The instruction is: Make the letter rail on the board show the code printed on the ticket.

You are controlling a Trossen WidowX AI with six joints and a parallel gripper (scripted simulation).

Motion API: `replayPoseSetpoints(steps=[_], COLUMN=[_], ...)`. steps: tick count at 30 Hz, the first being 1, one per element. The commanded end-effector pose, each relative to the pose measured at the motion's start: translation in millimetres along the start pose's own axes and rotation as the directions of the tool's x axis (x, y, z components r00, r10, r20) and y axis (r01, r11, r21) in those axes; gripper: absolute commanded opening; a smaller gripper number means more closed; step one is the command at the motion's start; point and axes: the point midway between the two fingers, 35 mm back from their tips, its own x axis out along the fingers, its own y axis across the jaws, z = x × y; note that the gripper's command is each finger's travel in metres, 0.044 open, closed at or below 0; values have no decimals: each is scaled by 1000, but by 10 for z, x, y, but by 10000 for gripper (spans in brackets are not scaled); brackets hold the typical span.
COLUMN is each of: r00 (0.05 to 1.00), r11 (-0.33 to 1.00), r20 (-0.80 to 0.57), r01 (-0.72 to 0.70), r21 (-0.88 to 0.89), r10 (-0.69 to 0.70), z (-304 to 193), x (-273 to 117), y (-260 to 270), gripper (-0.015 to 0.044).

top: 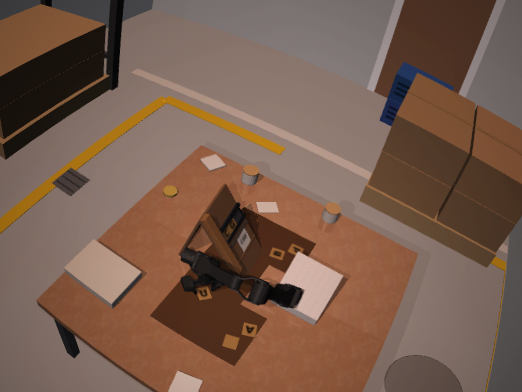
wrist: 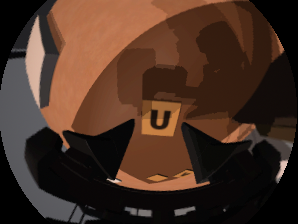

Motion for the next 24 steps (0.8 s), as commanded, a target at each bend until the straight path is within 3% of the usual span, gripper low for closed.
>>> replayPoseSetpoints(steps=[1, 14, 24], r00=[1000, 1000, 1000], r11=[1000, 1000, 1000], r20=[-1, -2, -2], r01=[5, 4, 4], r21=[7, 7, 7], r10=[-5, -4, -4], z=[-2, -4, -4], x=[67, 124, 124], y=[-21, -22, -22], gripper=[340, 340, 273])
